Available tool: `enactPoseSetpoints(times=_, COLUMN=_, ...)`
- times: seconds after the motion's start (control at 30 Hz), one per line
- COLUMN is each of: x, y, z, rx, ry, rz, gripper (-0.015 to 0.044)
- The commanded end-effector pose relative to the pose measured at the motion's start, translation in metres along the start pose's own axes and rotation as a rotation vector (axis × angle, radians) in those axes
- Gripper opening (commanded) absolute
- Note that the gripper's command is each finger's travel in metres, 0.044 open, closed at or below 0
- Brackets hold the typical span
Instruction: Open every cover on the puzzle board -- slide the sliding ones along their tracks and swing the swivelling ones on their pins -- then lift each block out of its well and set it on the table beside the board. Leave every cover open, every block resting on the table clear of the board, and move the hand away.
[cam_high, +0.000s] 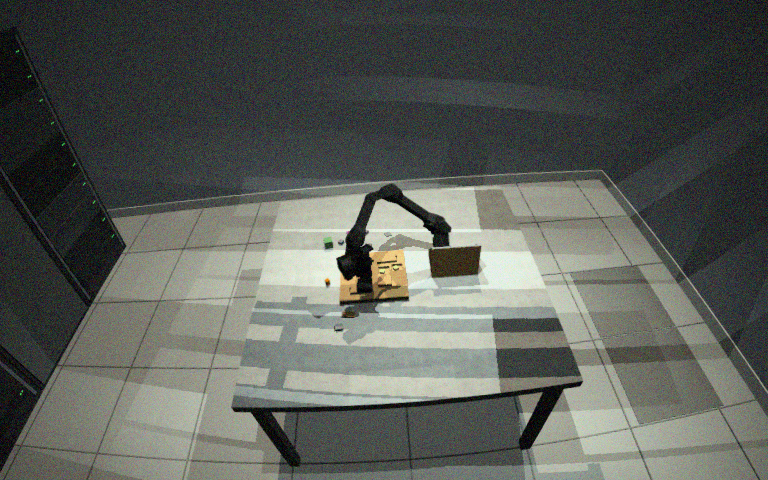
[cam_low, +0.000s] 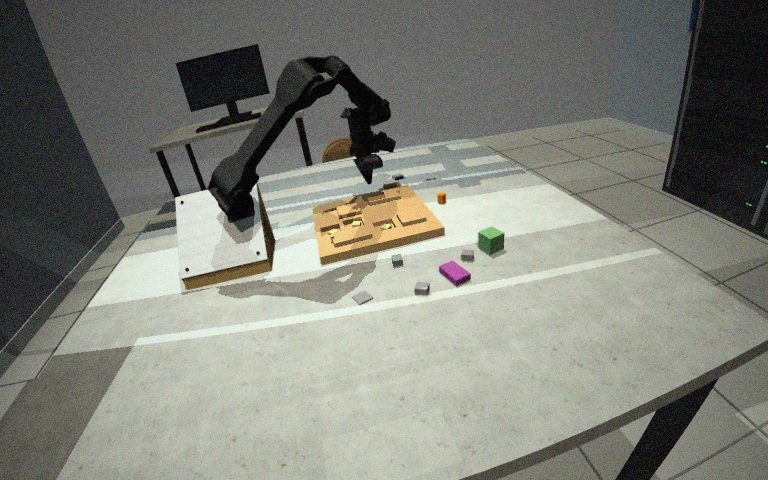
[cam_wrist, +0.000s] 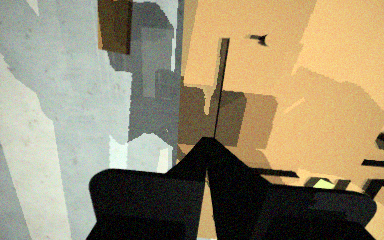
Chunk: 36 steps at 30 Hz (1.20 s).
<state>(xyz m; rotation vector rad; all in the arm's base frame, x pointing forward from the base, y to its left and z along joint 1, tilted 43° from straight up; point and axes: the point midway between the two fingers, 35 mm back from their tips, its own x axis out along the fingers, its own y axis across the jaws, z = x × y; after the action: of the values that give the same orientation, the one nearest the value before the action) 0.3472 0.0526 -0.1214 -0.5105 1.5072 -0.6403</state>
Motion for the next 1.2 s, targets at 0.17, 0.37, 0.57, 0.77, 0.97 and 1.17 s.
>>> enactPoseSetpoints(times=0.17, x=0.011, y=-0.001, z=-0.002, rx=-0.007, ry=0.006, rz=-0.006, gripper=0.0)
enactPoseSetpoints(times=0.37, x=0.017, y=-0.002, z=-0.002, rx=-0.007, ry=0.006, rz=-0.007, gripper=0.0)
enactPoseSetpoints(times=0.57, x=0.023, y=-0.002, z=-0.002, rx=-0.007, ry=0.006, rz=-0.007, gripper=0.0)
enactPoseSetpoints(times=0.77, x=0.029, y=-0.002, z=-0.003, rx=-0.007, ry=0.006, rz=-0.007, gripper=0.0)
enactPoseSetpoints(times=0.97, x=0.034, y=-0.002, z=-0.003, rx=-0.007, ry=0.006, rz=-0.008, gripper=0.0)
enactPoseSetpoints(times=1.17, x=0.038, y=-0.003, z=-0.004, rx=-0.007, ry=0.006, rz=-0.008, gripper=0.0)
